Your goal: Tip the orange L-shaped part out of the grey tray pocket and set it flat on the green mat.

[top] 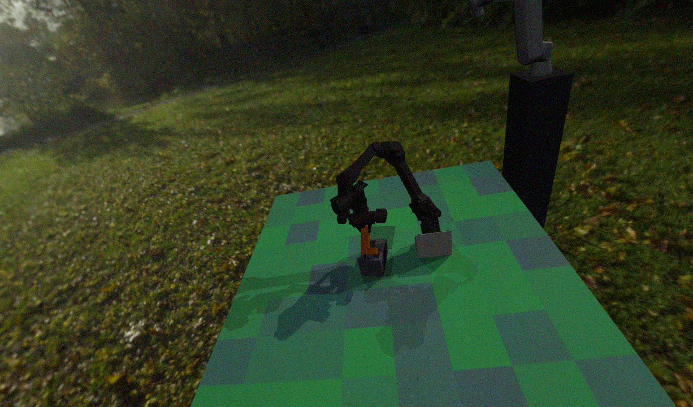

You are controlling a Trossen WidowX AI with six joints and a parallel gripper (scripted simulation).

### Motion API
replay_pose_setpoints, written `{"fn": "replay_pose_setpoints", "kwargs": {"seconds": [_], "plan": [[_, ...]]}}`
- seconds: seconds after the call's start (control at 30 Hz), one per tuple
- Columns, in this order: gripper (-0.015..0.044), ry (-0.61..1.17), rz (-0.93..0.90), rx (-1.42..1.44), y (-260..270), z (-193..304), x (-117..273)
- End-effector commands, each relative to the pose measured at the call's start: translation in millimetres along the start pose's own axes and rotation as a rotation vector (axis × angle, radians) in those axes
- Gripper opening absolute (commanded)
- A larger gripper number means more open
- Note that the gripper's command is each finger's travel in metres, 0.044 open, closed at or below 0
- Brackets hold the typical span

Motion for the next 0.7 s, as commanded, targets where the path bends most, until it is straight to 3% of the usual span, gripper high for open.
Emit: {"fn": "replay_pose_setpoints", "kwargs": {"seconds": [0.0, 0.67], "plan": [[0.0, -0.003, -0.004, -0.003, -0.3, 1.8, 2.2], [0.0, 0.001, -0.004, -0.001, -10.4, 79.8, -0.8]]}}
Point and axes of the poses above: the point midway between the two fingers, 35 mm back from their tips, its own x axis back along the fingers, its own y axis across the jaws, z = x × y, the point moved 9 cm from there along x, back along the fingers, and after that the axes turned 12 degrees about -x, right-handed, at the moved point
